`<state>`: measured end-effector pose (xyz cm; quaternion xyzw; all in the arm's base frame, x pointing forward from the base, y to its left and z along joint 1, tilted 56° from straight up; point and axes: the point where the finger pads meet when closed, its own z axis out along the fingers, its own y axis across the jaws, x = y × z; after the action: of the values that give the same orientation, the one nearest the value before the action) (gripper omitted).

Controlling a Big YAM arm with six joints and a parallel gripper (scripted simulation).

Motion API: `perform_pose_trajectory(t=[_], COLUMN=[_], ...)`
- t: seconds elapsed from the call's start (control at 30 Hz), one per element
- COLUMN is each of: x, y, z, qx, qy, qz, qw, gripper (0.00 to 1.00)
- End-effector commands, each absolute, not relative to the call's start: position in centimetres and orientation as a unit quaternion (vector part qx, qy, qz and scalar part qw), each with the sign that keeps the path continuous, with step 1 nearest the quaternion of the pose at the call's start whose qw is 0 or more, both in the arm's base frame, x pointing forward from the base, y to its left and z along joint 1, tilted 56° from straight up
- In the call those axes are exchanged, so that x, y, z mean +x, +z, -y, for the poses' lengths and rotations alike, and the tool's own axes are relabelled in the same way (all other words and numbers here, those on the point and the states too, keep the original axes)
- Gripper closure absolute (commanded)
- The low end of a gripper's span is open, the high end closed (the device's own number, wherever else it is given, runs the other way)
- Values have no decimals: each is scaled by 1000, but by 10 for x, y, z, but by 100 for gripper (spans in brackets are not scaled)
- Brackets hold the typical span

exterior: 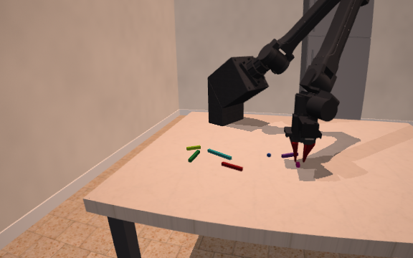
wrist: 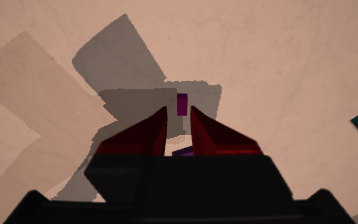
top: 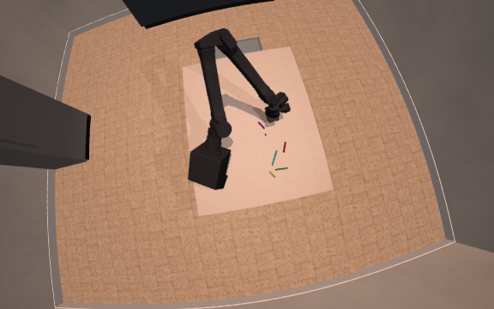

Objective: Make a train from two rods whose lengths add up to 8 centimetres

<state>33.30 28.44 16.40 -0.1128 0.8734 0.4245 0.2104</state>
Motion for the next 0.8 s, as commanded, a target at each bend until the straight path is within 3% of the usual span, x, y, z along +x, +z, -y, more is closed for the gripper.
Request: perform_pose_trajectory(t=[0.0,0.77], x=[336,337], y=[163,157], z=[-295,-300], qx=[-115,-116], qy=[427,426], qz=[-872,-873], qw=[208,206], gripper=[77,77])
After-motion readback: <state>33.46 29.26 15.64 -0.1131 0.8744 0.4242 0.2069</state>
